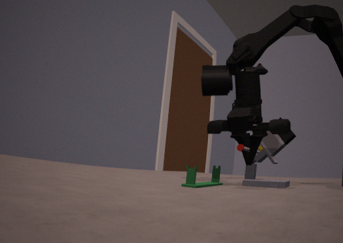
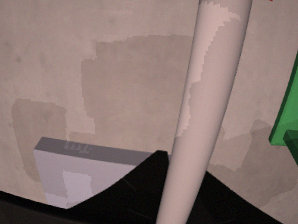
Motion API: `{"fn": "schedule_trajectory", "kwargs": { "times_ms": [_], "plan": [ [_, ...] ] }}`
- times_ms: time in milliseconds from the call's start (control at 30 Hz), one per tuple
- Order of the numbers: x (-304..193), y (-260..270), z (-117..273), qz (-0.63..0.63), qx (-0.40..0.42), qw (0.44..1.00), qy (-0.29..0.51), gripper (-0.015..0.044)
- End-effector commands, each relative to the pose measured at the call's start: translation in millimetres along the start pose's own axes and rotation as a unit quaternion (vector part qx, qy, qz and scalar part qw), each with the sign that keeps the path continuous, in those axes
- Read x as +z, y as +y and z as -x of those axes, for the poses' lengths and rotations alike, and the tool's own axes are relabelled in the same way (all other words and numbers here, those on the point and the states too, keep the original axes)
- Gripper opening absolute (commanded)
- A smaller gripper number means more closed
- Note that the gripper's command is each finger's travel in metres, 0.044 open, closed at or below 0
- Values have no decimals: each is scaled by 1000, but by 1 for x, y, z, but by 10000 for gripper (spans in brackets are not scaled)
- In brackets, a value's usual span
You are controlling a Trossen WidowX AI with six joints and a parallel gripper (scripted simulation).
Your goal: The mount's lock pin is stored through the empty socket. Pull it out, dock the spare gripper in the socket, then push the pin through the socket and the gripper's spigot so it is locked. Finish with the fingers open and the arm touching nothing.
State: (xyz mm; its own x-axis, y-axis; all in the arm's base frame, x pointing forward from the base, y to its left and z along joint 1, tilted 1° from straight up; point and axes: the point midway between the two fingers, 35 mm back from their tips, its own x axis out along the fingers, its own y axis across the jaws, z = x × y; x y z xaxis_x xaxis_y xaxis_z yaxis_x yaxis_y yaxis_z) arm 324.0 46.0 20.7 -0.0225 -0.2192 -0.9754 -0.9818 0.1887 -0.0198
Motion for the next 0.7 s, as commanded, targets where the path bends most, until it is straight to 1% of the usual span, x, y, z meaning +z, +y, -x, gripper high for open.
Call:
{"fn": "schedule_trajectory", "kwargs": {
  "times_ms": [0, 667],
  "plan": [
    [-3, 0, -1, 2, -1, 1000, 3, 0],
    [-12, 0, -3, 2, 0, 1000, 3, 0]
  ]
}}
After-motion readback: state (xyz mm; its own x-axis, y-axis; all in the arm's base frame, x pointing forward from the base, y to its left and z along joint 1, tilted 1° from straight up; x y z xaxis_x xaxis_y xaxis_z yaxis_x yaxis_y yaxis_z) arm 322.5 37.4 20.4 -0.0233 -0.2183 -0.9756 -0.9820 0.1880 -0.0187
